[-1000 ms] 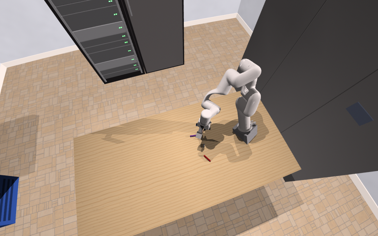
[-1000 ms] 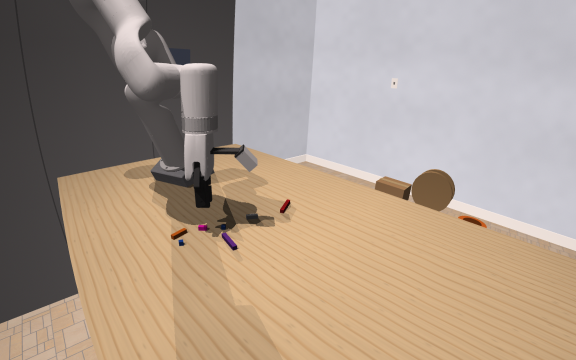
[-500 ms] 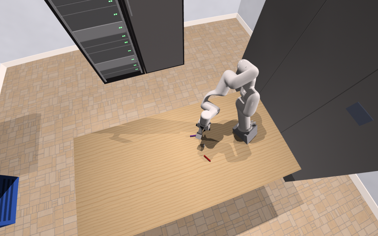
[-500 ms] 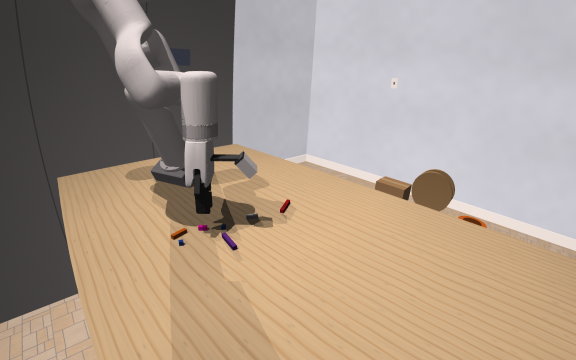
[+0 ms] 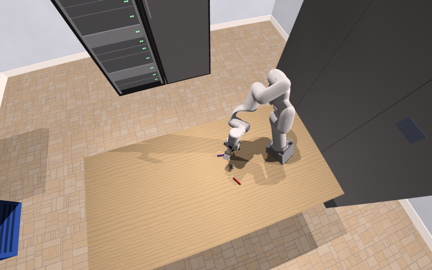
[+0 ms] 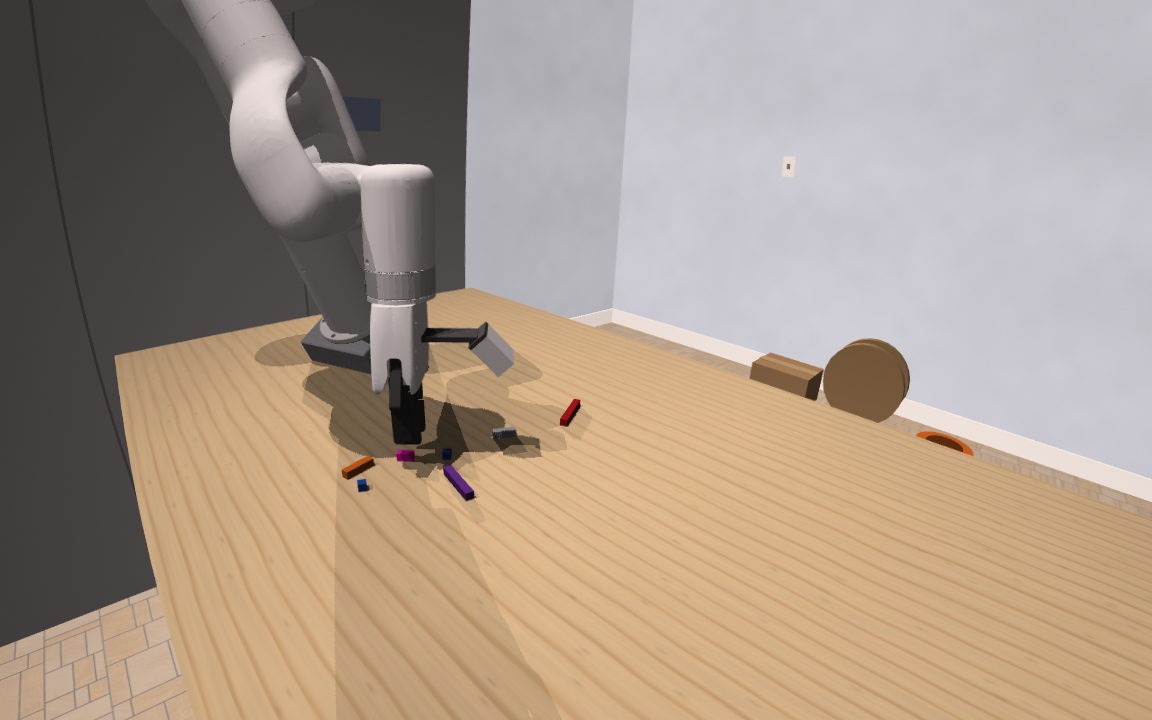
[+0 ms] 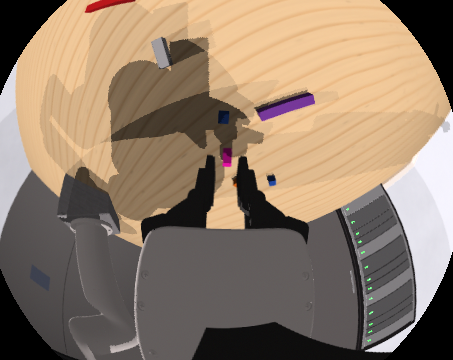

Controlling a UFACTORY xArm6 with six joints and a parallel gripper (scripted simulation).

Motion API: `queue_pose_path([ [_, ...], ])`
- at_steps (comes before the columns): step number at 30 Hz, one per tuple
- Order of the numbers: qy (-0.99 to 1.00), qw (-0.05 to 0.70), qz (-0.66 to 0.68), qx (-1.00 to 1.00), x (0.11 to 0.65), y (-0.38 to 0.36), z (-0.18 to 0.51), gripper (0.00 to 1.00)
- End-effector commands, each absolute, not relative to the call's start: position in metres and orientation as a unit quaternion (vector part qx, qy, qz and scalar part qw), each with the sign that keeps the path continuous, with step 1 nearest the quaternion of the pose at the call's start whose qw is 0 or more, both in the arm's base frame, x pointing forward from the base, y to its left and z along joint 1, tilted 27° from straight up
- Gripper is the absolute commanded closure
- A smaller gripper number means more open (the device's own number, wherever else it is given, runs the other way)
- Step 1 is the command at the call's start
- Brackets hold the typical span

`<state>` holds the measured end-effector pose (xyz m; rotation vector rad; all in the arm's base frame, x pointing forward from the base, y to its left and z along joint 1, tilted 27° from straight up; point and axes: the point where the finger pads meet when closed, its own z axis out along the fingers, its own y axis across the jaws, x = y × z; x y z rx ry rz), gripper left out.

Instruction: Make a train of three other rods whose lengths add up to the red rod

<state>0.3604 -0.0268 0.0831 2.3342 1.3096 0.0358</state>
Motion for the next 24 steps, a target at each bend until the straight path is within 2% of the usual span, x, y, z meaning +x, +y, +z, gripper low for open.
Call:
queue_pose_path([
  [1,0.476,0.231,0.014,0.848,0.3626,-0.0286,0.0793,0.76],
  [24,0.476,0.231,0.014,0.848,0.3651,-0.0326,0.0706,0.76],
])
